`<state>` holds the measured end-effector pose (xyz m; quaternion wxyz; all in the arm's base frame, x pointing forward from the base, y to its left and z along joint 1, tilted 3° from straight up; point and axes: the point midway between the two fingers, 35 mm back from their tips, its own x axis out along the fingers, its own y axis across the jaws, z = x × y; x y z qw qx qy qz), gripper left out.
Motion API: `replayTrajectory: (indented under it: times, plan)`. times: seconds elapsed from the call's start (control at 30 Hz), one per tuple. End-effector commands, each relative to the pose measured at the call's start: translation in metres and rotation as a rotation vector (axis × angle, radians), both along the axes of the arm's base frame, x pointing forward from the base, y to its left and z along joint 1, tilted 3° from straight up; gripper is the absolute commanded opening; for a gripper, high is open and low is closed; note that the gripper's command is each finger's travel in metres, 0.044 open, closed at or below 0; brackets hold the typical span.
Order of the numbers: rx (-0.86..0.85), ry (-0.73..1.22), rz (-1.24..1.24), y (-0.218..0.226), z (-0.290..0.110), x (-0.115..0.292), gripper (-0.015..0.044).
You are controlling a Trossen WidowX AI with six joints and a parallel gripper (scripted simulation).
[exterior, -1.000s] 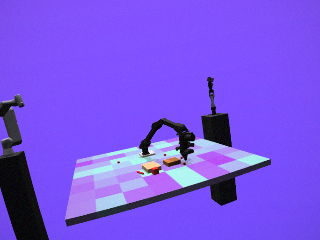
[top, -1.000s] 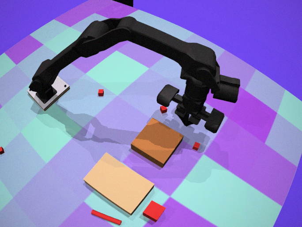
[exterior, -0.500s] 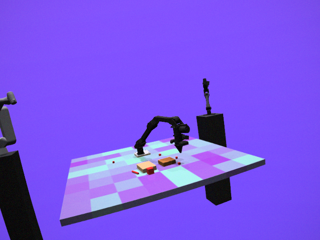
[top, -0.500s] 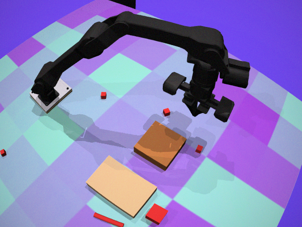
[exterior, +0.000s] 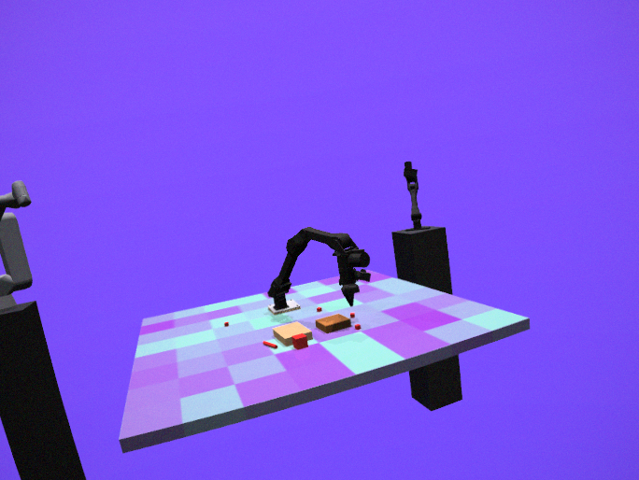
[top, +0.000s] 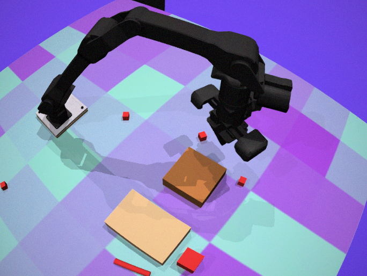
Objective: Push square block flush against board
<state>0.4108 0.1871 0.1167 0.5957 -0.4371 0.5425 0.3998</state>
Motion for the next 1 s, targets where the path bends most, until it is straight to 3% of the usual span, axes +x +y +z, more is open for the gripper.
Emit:
replayTrajectory:
  times: [0.0, 0.97]
  plan:
    - [0.012, 0.000, -0.133, -0.011, 0.001, -0.007, 0.0000]
    - [0.088, 0.005, -1.141, -0.084, -0.013, -0.084, 0.0000]
